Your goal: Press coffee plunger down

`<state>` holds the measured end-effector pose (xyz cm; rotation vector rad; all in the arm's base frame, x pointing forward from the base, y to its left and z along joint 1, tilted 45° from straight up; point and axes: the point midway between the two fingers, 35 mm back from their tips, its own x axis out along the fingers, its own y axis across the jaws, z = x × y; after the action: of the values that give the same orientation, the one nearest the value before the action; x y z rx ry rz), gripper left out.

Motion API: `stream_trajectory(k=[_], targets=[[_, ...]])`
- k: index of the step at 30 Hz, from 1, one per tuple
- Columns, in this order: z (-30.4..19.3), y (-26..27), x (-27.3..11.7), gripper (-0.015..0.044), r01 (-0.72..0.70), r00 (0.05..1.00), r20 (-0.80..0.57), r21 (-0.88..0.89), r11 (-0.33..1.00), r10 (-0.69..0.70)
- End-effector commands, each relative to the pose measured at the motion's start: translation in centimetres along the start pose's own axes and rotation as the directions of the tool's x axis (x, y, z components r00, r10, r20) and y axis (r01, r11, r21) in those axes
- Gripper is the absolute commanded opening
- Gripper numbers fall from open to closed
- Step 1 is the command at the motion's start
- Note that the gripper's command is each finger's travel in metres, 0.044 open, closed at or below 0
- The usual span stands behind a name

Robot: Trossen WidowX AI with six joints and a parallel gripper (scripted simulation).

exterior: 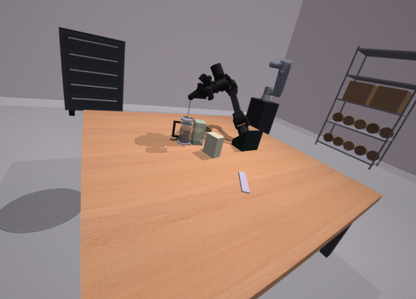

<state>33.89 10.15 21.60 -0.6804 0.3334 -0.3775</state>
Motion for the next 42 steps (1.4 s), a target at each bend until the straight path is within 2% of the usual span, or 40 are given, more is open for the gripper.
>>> stream_trajectory(k=[1,42], targets=[[-1.4,0.2,0.8,0.0122,-0.003,1.0,-0.019,-0.009,1.0,0.003],[-6.8,0.2,4.8,0.0122,0.0,1.0,-0.015,-0.01,1.0,0.0]])
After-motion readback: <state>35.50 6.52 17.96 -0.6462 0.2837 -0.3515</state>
